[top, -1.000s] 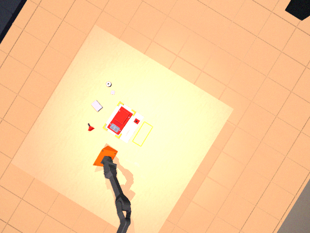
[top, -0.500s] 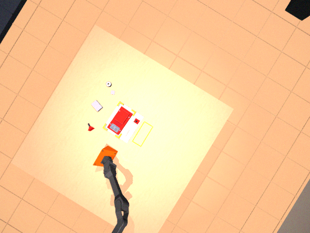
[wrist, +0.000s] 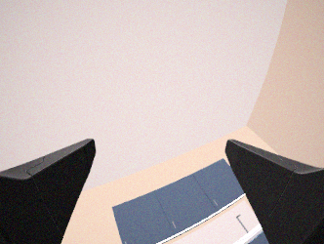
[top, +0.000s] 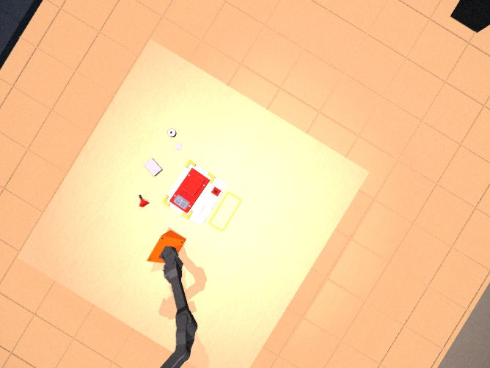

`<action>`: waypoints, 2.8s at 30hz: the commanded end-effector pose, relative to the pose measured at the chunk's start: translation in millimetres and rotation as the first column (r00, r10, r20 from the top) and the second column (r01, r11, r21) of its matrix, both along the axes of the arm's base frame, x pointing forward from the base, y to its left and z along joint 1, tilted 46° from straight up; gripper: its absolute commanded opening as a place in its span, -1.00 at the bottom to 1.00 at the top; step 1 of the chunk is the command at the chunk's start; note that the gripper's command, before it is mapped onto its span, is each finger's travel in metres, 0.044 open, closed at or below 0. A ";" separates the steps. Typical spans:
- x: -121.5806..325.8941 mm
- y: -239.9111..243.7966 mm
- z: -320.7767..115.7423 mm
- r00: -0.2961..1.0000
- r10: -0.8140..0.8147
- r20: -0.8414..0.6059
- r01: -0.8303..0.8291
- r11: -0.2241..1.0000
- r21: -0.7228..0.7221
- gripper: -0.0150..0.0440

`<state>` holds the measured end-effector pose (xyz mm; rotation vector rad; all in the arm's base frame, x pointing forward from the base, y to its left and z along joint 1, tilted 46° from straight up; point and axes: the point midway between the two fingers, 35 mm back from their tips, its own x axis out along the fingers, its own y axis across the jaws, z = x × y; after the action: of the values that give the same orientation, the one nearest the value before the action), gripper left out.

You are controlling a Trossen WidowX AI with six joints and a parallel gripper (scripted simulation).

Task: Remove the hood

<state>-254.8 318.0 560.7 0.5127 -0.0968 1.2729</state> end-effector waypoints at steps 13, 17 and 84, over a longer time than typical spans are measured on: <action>42.3 95.6 -49.8 0.978 -0.141 0.156 0.158 0.982 -0.101 1.00; 62.4 119.0 -64.9 0.967 -0.177 0.184 0.203 0.970 -0.134 1.00; 543.5 101.5 -430.3 0.690 -0.605 0.398 0.492 -0.012 -0.871 1.00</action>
<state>277.7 433.1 142.6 -0.5779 0.4898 0.2948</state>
